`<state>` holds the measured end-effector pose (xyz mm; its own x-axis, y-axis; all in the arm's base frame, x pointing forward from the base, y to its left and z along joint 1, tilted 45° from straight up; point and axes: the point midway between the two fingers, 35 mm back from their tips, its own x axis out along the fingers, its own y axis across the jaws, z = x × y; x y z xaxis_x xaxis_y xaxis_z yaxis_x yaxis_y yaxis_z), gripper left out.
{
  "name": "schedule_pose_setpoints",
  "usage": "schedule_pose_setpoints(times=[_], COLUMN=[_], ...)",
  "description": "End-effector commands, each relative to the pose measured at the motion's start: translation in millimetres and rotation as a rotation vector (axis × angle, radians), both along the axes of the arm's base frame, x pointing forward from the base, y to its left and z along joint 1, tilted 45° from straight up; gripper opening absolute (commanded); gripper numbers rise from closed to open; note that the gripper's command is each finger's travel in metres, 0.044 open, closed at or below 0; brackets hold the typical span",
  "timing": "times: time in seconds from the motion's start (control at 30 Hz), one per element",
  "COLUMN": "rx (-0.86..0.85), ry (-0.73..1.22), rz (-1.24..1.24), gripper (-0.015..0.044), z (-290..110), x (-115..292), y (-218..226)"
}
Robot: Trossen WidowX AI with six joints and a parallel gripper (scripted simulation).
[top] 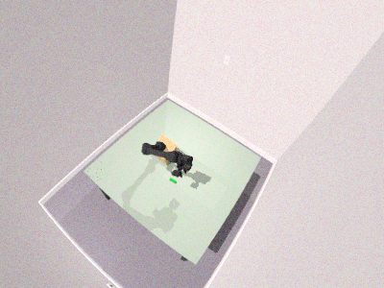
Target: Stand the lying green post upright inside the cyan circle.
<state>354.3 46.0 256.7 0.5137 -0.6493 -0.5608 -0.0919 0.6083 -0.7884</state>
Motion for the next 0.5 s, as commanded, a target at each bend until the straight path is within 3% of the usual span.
schedule_pose_setpoints(times=[0.0, 0.2, 0.47], rx=[0.0, 0.041, 0.053], ry=[0.153, 0.374, 0.399], rz=[-0.091, -0.246, -0.263], gripper=[0.0233, 0.0233, 0.0233], z=[-51.1, -121.6, -148.5], x=[-10.8, -49.6, -49.6], y=[-39.0, -95.4, -117.3])
